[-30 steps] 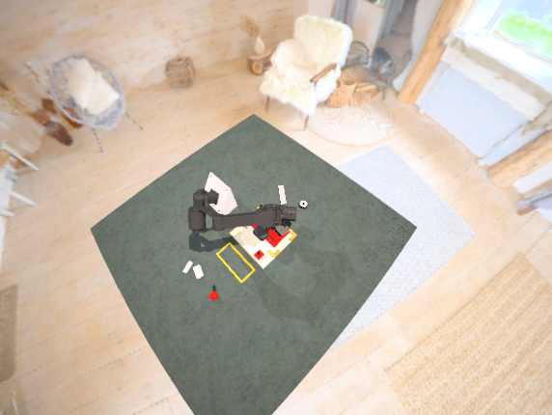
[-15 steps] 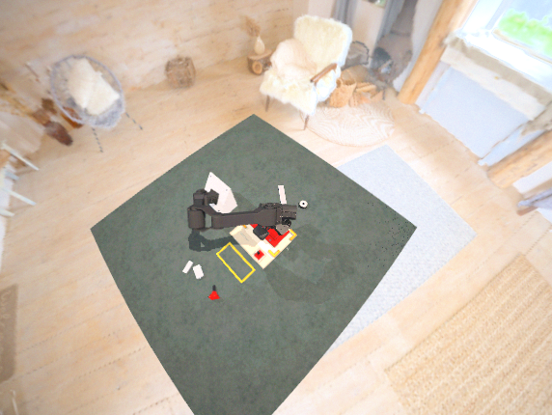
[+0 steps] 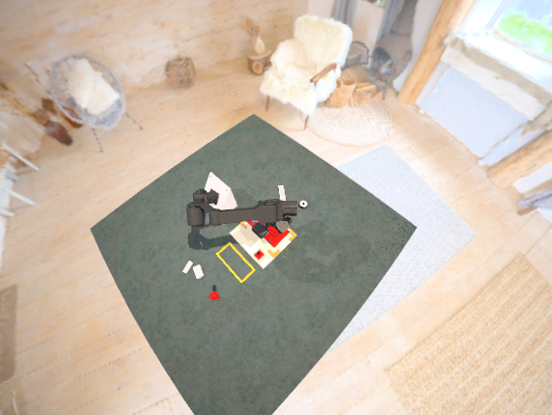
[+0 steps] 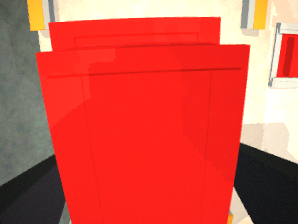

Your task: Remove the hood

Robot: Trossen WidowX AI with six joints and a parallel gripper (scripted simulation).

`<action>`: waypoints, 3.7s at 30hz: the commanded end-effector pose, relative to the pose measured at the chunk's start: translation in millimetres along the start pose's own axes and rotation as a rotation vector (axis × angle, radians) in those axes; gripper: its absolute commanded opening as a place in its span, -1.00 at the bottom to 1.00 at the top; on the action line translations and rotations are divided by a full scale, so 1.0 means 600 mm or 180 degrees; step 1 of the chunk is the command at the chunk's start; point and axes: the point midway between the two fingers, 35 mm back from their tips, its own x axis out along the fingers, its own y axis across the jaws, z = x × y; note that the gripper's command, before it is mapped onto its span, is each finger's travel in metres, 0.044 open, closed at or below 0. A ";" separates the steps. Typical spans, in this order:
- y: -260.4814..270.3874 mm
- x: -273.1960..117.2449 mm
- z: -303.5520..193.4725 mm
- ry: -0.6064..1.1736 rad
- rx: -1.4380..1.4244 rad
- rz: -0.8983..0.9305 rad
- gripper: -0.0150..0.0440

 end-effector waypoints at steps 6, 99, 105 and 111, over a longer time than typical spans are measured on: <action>0.000 -0.032 0.000 -0.0017 -0.0003 0.0008 -0.49; -0.386 -0.010 -0.045 -0.0003 -0.0005 -0.0005 -0.49; -0.386 -0.004 -0.045 -0.0004 -0.0005 -0.0004 -0.49; -0.386 0.003 -0.044 -0.0004 -0.0005 -0.0003 -0.49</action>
